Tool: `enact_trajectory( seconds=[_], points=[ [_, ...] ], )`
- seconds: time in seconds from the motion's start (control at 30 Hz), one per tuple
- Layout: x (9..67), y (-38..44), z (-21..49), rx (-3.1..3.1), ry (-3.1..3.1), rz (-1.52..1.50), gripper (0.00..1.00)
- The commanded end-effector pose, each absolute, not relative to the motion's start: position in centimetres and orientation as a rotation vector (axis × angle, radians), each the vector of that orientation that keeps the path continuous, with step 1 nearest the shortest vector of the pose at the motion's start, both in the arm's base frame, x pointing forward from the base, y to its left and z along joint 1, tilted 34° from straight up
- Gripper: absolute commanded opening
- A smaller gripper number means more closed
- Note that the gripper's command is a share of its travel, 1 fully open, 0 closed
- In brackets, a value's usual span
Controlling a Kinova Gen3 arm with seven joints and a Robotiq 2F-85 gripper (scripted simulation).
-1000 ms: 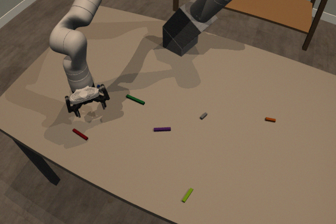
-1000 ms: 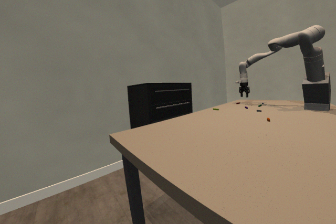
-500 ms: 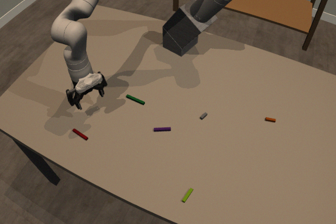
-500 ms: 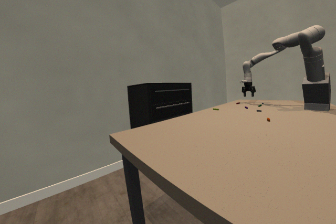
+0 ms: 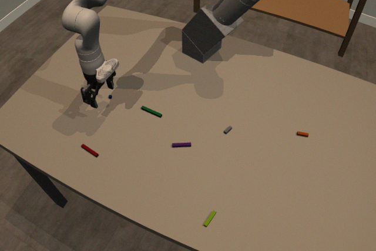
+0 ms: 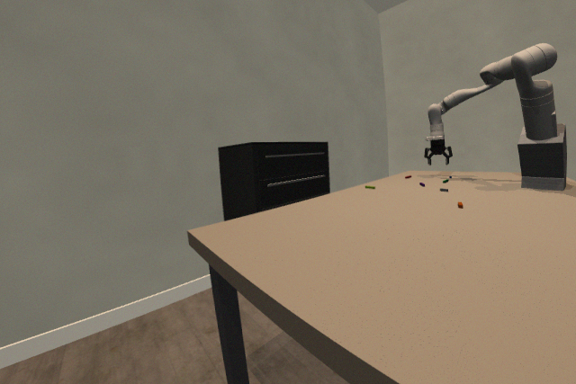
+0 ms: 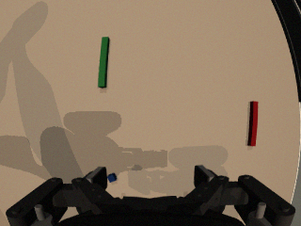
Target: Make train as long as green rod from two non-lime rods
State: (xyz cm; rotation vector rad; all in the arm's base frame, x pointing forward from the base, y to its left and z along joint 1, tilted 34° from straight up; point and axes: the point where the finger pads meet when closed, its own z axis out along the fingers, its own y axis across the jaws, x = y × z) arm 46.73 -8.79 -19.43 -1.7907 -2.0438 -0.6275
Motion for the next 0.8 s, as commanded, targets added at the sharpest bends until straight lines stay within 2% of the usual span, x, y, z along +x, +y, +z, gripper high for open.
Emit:
enact_trajectory(
  seconds=[0.0,0.77],
  points=[
    [45.8,-9.8,-19.7,-1.758,-2.080,-0.653,1.00],
    [41.3,-12.1,-21.3,-1.378,-2.431,-0.764,1.00]
  ],
)
